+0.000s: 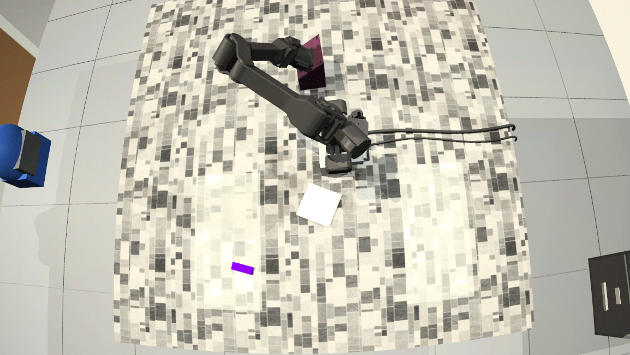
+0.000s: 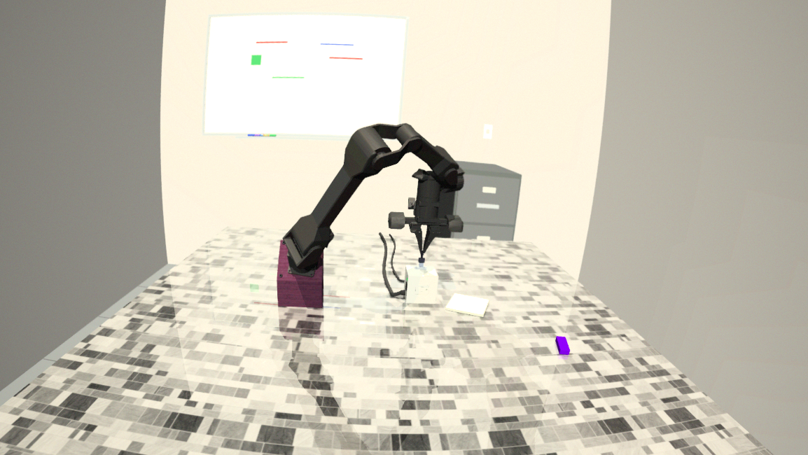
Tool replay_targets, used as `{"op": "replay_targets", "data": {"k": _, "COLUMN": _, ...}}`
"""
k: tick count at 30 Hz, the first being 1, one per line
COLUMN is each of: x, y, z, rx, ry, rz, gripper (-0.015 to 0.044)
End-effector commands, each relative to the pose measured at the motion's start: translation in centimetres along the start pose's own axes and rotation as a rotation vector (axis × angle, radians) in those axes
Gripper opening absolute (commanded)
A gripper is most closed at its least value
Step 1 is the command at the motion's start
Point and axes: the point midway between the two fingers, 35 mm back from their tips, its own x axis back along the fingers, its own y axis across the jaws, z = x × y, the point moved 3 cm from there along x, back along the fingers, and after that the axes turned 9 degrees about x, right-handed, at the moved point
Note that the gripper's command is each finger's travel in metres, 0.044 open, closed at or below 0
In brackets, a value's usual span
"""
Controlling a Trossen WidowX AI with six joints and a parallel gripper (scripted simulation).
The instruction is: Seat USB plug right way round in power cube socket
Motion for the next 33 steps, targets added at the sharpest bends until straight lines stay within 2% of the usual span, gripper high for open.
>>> {"op": "replay_targets", "data": {"k": 1, "x": -0.07, "y": 0.03, "z": -0.06, "rx": 0.004, "ry": -0.004, "rz": -0.001, "gripper": 0.0}}
{"op": "replay_targets", "data": {"k": 33, "x": -0.45, "y": 0.04, "z": -0.02, "rx": 0.004, "ry": -0.004, "rz": -0.001, "gripper": 0.0}}
